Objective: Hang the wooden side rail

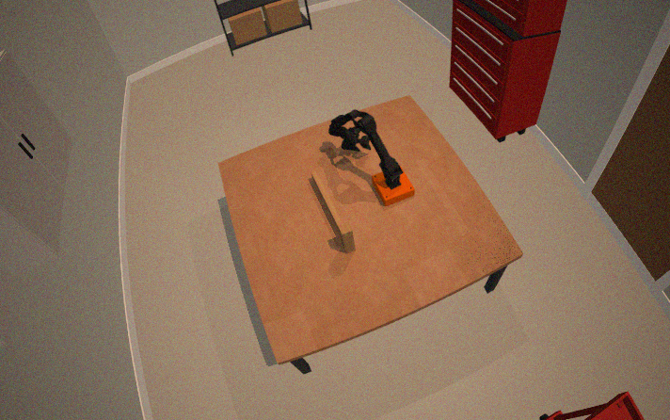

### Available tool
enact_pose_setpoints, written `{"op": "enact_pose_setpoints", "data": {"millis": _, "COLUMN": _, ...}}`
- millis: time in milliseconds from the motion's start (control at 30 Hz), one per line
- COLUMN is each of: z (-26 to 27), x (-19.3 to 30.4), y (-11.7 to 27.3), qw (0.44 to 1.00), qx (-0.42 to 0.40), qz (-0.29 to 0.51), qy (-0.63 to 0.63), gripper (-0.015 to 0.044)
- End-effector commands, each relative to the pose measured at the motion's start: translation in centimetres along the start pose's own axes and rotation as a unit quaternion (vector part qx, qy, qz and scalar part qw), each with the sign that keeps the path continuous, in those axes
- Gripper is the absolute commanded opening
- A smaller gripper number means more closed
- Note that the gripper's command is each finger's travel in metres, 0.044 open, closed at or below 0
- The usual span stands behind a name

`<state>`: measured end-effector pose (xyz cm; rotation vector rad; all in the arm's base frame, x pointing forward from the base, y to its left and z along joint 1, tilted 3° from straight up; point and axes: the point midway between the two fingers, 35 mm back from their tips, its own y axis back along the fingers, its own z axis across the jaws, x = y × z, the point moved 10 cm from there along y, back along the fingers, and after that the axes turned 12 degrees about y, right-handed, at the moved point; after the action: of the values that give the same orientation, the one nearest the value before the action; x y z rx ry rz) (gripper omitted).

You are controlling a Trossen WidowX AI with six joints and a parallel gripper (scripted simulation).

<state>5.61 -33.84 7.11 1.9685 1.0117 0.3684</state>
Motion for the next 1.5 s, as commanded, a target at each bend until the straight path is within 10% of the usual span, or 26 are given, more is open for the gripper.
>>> {"op": "enact_pose_setpoints", "data": {"millis": 0, "z": -0.1, "x": -0.1, "y": 0.2, "qw": 1.000, "qx": -0.002, "qz": -0.002, "qy": 0.001, "gripper": 0.0426}}
{"op": "enact_pose_setpoints", "data": {"millis": 567, "z": -16.5, "x": 0.9, "y": 17.8, "qw": 0.977, "qx": -0.145, "qz": -0.153, "qy": 0.039, "gripper": 0.0440}}
{"op": "enact_pose_setpoints", "data": {"millis": 967, "z": -11.2, "x": 7.0, "y": 17.6, "qw": 0.928, "qx": -0.247, "qz": -0.215, "qy": 0.176, "gripper": 0.0440}}
{"op": "enact_pose_setpoints", "data": {"millis": 1467, "z": -7.0, "x": 24.7, "y": 13.0, "qw": 0.642, "qx": -0.446, "qz": -0.347, "qy": 0.518, "gripper": 0.0440}}
